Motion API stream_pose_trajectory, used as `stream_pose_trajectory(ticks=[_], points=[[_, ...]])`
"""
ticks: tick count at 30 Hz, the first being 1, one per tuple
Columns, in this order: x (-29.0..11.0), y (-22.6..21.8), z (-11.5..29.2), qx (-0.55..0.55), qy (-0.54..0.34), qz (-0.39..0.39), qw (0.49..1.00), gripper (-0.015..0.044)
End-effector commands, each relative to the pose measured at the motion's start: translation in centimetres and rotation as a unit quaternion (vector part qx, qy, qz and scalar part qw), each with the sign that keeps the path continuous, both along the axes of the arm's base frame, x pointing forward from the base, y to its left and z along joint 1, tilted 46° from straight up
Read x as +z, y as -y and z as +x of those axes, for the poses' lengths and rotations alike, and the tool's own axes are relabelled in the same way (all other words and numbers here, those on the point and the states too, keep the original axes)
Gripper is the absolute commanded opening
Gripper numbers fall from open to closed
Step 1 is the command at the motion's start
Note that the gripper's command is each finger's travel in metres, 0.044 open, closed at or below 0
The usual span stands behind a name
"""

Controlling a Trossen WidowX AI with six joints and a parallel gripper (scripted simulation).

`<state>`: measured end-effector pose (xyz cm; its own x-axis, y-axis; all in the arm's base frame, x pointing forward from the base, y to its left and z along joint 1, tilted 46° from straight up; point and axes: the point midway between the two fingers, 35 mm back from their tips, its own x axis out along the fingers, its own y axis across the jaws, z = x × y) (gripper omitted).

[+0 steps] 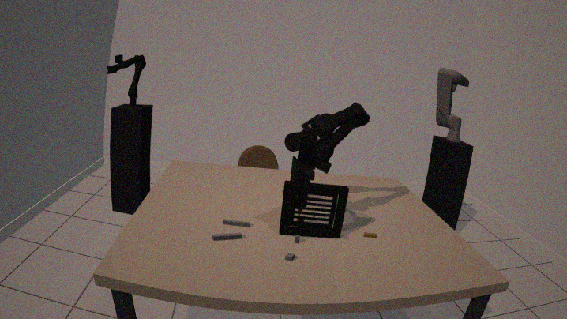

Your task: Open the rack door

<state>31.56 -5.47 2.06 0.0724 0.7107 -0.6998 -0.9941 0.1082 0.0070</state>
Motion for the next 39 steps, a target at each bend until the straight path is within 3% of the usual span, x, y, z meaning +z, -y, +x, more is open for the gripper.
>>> stream_pose_trajectory(ticks=[1, 39], points=[[0.2, -0.2, -0.4, -0.032, -0.032, 0.004, 0.999, 0.0026], [3.9, -4.4, -5.8, -0.283, -0.289, 0.030, 0.914, 0.0026]])
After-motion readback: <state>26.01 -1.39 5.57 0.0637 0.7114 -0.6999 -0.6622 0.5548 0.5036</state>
